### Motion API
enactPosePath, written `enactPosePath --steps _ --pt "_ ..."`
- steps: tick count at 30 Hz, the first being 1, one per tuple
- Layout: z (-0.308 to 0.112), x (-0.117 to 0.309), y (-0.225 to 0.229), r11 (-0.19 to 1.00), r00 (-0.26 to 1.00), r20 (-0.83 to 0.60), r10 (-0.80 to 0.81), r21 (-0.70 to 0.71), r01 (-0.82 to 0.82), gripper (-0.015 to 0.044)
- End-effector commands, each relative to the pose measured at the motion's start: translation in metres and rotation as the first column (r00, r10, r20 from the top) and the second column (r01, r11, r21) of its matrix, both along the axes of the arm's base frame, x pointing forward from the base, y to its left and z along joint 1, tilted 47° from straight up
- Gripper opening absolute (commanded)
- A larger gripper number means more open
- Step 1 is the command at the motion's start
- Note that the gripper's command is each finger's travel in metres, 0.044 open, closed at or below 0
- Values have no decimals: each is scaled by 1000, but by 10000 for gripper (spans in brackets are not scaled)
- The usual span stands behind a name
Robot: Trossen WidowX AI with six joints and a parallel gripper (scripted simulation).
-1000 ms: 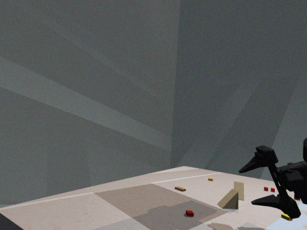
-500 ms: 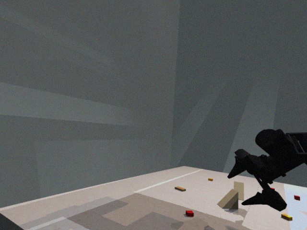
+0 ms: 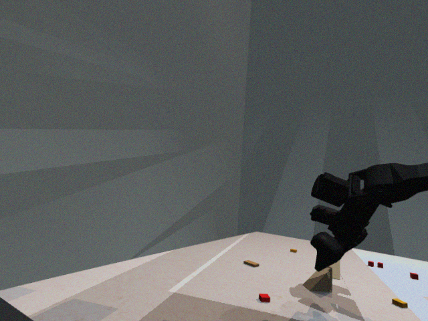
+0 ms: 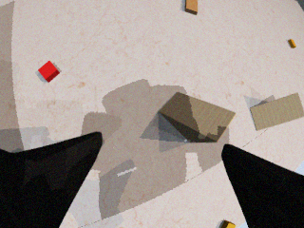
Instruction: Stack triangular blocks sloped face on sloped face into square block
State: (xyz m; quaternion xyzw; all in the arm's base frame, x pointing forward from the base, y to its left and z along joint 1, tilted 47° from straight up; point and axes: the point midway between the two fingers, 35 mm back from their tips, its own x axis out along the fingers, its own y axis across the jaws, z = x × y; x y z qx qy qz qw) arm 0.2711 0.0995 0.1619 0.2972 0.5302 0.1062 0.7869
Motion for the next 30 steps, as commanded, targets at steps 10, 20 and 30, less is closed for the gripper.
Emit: enactPosePath --steps 10,20,30 --pt "-29 37 -59 259 -388 -869 -305 -468 845 440" --pt "-30 41 -65 151 -576 -790 -209 -608 779 440" --pt "-30 41 -65 151 -576 -790 -209 -608 779 440"
